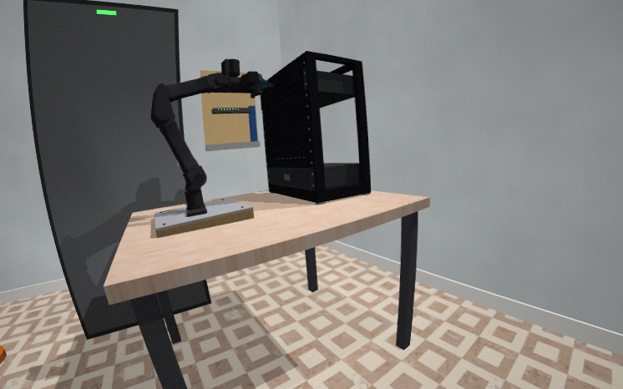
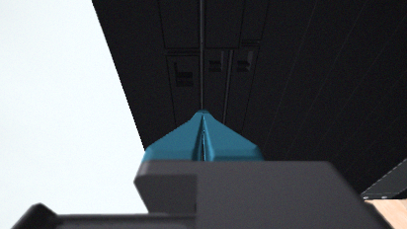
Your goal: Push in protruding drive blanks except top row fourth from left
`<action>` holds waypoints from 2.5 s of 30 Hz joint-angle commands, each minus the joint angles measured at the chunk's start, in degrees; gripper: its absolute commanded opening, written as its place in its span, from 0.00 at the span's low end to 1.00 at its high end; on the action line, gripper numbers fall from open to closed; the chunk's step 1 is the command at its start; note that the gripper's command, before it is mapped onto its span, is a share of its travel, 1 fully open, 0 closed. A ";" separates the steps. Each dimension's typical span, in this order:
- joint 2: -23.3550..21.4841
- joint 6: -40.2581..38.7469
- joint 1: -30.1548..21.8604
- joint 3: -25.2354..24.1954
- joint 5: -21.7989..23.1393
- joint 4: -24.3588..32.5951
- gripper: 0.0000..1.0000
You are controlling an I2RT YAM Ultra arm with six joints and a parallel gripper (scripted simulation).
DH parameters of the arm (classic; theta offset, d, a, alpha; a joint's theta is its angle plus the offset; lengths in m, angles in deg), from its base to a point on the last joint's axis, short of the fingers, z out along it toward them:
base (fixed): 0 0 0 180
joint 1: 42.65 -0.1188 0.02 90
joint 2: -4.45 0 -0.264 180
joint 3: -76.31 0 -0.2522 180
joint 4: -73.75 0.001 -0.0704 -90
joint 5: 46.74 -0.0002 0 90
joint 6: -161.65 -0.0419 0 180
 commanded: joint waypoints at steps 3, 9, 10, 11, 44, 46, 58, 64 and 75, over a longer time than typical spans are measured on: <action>-0.14 0.54 0.28 2.03 0.55 -0.24 0.00; 1.31 0.52 -0.80 3.79 -0.31 1.61 0.00; 1.31 0.52 -0.80 3.79 -0.31 1.61 0.00; 1.20 0.50 -0.92 4.65 -0.50 2.22 0.00; 3.91 0.54 0.28 7.45 0.35 1.35 0.00; 3.90 0.54 0.28 7.45 0.35 1.29 0.00; 5.76 0.56 0.80 8.92 0.71 0.93 0.00; 5.76 0.56 0.79 8.93 0.71 0.95 0.00; 5.76 0.56 0.79 8.93 0.70 0.95 0.00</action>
